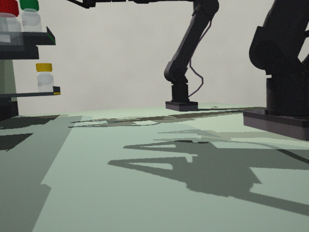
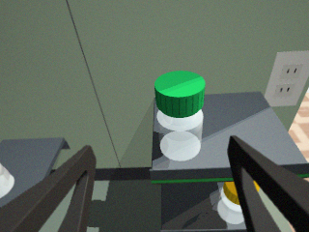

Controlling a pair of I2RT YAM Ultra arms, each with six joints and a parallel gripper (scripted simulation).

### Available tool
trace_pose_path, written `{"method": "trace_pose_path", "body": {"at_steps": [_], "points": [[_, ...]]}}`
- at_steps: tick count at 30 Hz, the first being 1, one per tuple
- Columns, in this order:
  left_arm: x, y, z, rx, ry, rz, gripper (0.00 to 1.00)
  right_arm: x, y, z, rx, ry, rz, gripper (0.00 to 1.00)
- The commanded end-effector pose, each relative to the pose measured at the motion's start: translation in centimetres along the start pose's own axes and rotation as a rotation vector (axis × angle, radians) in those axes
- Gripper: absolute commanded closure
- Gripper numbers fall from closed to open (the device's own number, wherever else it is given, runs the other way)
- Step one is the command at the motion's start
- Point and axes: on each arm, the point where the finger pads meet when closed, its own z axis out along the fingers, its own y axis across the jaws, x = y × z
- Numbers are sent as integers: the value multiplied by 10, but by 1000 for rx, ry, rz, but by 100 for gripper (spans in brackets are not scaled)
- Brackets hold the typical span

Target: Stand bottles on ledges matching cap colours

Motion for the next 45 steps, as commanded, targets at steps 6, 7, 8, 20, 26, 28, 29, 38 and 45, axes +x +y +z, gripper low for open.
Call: {"method": "trace_pose_path", "body": {"at_steps": [6, 7, 8, 20, 26, 28, 29, 38, 45], "points": [[-21, -6, 28, 29, -158, -4, 19, -3, 52, -23, -159, 89, -53, 13], [-20, -5, 36, 27, -178, 0, 19, -4, 65, -30, -198, 104, -64, 13], [-18, -4, 44, 24, -197, 6, 19, -4, 78, -37, -238, 117, -75, 13], [6, 10, 126, -22, -318, 72, 19, -14, 165, -121, -583, 184, -181, 13], [22, 14, 151, -38, -315, 93, 19, -28, 175, -139, -640, 143, -177, 13], [30, 16, 156, -43, -293, 102, 19, -29, 175, -140, -641, 142, -177, 13], [30, 16, 156, -43, -290, 95, 19, -29, 175, -140, -641, 142, -177, 13], [27, 15, 153, -43, -299, 91, 19, -21, 175, -135, -635, 163, -180, 13], [22, 15, 155, -42, -299, 92, 19, -21, 175, -135, -635, 163, -180, 13]]}}
